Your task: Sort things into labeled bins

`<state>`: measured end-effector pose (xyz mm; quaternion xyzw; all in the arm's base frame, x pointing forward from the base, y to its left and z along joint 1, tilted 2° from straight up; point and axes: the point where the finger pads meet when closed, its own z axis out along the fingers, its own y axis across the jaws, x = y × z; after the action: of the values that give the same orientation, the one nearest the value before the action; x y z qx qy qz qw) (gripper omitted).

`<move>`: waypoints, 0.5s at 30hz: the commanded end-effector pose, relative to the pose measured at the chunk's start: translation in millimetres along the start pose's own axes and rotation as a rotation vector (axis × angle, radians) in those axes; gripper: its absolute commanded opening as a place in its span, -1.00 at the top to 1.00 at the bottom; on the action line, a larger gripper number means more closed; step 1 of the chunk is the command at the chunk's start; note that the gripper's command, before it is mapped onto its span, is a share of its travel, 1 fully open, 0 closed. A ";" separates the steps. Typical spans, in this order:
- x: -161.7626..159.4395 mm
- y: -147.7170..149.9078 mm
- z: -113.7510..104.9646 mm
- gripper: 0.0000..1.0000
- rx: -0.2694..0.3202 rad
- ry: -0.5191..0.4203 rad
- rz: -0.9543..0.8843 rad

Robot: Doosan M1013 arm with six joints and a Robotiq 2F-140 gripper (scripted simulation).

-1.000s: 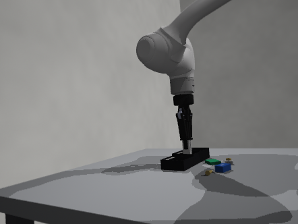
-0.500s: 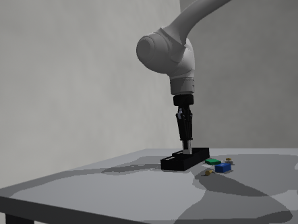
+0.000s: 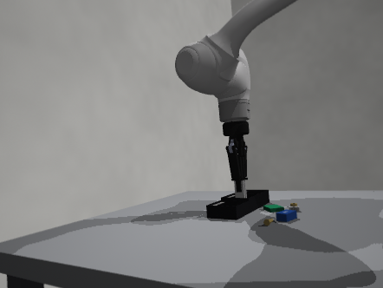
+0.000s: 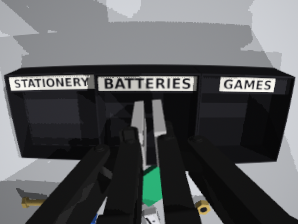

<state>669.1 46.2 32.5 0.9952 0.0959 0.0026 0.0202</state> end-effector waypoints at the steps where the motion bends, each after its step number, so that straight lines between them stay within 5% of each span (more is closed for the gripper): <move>1: 0.0 0.0 -0.1 0.89 0.000 0.000 0.000; 15: 0.0 0.0 -2.8 0.89 0.000 0.000 0.000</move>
<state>669.1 46.2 33.0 0.9952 0.0959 0.0026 0.0202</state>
